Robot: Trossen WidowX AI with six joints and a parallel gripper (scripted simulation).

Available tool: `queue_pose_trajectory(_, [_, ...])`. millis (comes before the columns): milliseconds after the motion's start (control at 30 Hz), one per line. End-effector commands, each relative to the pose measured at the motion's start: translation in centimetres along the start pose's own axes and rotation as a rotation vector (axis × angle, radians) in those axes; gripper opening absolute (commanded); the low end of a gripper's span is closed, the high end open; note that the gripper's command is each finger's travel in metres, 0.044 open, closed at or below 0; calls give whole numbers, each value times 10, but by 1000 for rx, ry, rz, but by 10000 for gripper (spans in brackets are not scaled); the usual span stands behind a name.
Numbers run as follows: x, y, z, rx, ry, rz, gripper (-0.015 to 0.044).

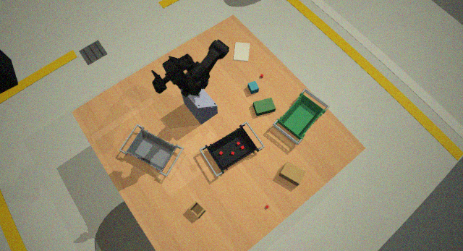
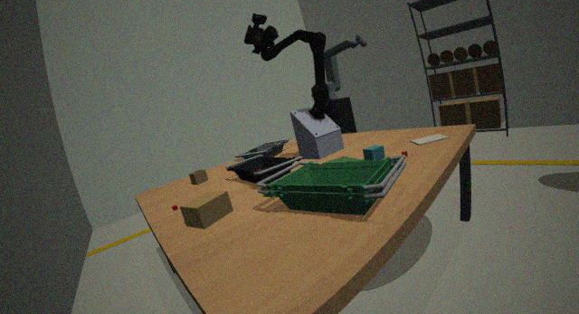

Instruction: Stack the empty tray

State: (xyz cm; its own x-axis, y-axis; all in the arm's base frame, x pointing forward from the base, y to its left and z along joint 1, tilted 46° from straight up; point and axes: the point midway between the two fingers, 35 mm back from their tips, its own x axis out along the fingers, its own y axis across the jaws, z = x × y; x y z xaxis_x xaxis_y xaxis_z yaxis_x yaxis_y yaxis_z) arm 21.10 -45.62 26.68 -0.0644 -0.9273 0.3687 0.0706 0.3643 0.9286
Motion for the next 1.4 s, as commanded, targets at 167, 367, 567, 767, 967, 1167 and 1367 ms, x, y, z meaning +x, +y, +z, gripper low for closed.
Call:
queue_pose_trajectory(167, [0, 0, 0, 0, 0, 0, 242])
queue_pose_trajectory(367, [-11, -31, -50, -198, 181, -88, 89])
queue_pose_trajectory(567, [-52, -87, -127, -510, 523, -192, 89])
queue_pose_trajectory(767, [-116, -140, -184, -748, 875, -243, 89])
queue_pose_trajectory(967, [-199, -189, -221, -952, 1260, -264, 89])
queue_pose_trajectory(1167, [-290, -226, -233, -1102, 1660, -259, 89])
queue_pose_trajectory(1367, [-374, -247, -226, -1185, 2086, -178, 89])
